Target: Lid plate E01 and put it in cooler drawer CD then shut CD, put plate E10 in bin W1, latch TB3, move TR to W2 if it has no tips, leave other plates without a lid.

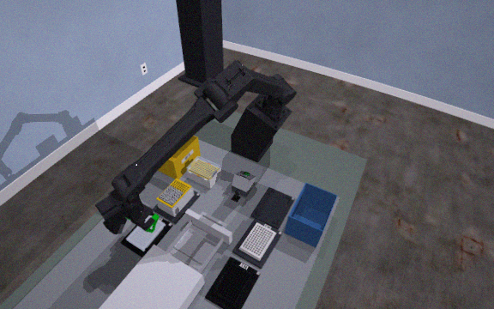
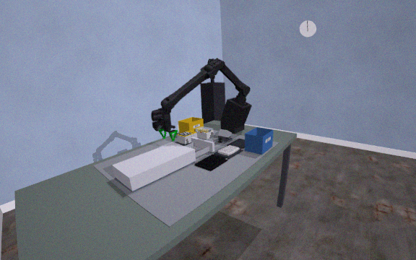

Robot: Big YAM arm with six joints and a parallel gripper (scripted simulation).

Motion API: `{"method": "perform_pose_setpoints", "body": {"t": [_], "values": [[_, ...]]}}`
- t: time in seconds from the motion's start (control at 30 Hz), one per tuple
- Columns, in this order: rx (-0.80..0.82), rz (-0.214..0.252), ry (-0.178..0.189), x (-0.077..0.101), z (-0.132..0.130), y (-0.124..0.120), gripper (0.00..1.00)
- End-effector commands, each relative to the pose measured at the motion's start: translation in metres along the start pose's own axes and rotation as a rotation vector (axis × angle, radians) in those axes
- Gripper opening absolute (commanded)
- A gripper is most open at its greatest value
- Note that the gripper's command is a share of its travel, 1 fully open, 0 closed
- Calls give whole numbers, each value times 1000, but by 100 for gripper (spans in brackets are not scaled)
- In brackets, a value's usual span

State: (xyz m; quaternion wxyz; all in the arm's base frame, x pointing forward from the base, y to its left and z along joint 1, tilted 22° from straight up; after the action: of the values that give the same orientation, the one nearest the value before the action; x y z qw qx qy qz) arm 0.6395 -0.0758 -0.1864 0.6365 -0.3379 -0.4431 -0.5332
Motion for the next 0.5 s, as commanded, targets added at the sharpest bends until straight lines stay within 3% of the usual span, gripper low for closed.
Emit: {"method": "perform_pose_setpoints", "body": {"t": [0.0,0.47], "values": [[8,-62,-28,47,-11,15,100],[4,-51,-24,59,-9,9,100]]}}
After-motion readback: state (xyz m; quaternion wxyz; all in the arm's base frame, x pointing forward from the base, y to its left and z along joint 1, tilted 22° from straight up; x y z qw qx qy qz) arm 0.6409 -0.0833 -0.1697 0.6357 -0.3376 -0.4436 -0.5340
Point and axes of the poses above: the point where the finger pads meet when closed, its own x axis back along the fingers, its own z axis across the jaws, y = z × x, the point moved 5 cm from there along x, back along the fingers, and after that the axes turned 7 degrees about x, right-handed, at the moved point
